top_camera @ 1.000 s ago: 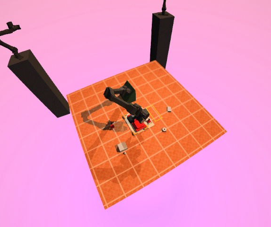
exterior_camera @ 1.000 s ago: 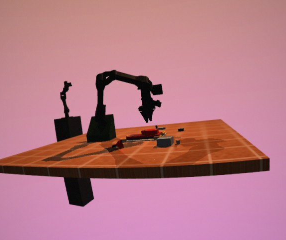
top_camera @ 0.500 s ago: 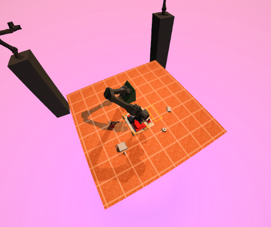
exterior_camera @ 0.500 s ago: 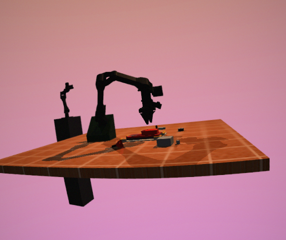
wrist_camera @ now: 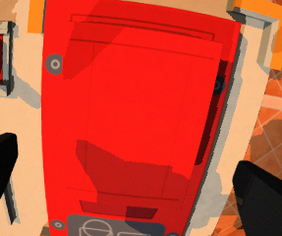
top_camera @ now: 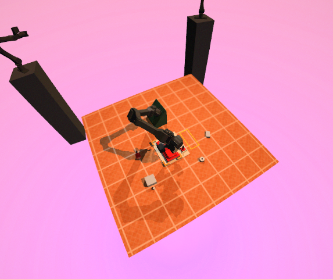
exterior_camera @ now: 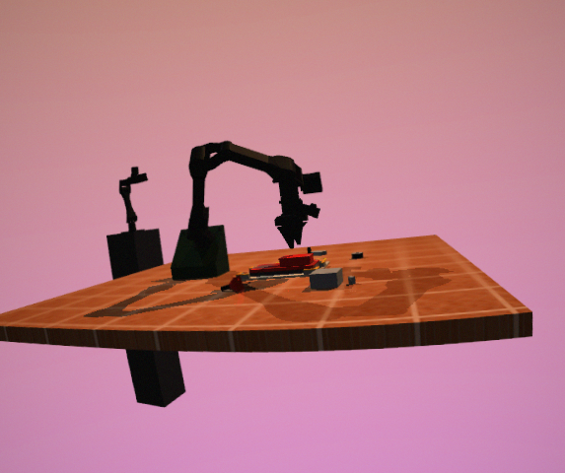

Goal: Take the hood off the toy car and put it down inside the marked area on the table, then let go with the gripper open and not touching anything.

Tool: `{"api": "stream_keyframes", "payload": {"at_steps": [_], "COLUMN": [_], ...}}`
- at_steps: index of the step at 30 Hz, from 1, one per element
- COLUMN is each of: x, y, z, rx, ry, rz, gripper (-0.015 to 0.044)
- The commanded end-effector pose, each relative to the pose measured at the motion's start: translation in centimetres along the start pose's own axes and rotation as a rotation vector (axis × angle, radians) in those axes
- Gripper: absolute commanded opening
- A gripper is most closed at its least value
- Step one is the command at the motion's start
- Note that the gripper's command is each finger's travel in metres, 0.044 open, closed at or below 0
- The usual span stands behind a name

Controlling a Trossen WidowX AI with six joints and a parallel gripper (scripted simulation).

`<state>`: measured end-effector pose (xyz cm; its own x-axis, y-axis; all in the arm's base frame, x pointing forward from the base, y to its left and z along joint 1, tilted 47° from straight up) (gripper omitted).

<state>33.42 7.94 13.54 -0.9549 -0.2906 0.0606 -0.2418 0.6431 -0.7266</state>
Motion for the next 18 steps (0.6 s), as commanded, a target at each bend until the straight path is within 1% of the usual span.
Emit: {"api": "stream_keyframes", "payload": {"at_steps": [1,18], "x": [0.0,0.1], "y": [0.0,0.0], "z": [0.4,1.5], "rx": [0.004,0.005], "ry": [0.002,0.002], "rz": [-0.004,-0.004], "gripper": [0.0440,0.0440]}}
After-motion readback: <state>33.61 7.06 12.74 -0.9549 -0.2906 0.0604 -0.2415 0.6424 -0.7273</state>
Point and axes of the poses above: the point midway between the two fingers, 35 mm back from their tips, its own z axis out along the fingers, its own y axis across the jaws, x = y × z, the point moved 10 cm from there along -z, back along the fingers, and after that the axes turned 9 degrees about -z, right-handed, at the moved point
